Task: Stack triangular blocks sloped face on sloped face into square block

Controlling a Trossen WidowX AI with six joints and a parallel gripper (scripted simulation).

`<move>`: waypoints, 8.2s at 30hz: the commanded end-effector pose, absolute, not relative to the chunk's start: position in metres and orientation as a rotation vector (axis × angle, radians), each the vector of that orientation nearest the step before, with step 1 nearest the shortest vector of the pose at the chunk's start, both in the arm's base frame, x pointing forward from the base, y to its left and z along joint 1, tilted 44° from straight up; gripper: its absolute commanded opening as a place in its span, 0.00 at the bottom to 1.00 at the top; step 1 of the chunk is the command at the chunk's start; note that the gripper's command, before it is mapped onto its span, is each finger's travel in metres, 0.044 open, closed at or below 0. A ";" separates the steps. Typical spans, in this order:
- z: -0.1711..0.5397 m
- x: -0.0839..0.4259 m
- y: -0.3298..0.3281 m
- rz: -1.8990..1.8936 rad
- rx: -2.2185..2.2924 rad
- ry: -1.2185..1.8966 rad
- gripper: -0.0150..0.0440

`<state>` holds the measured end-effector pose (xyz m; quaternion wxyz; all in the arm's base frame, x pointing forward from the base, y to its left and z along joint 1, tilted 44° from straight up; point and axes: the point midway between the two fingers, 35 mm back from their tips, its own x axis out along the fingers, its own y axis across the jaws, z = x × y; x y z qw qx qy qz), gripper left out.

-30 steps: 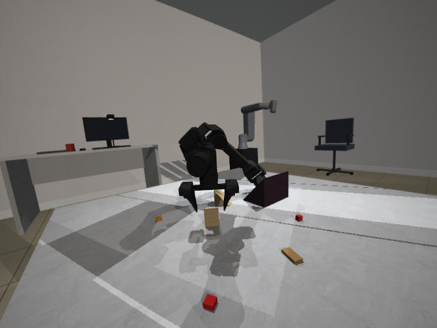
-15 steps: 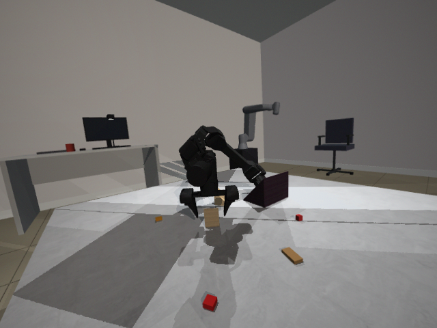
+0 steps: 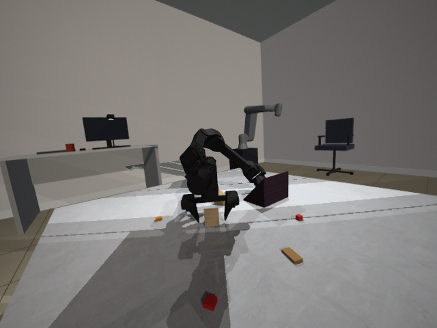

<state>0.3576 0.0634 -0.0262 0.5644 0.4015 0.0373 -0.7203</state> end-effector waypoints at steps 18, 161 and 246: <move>-0.028 0.357 0.058 -1.698 0.932 0.086 0.48; 0.107 0.263 0.005 0.553 -1.060 1.006 1.00; 0.084 0.304 0.067 0.644 -1.246 1.160 0.25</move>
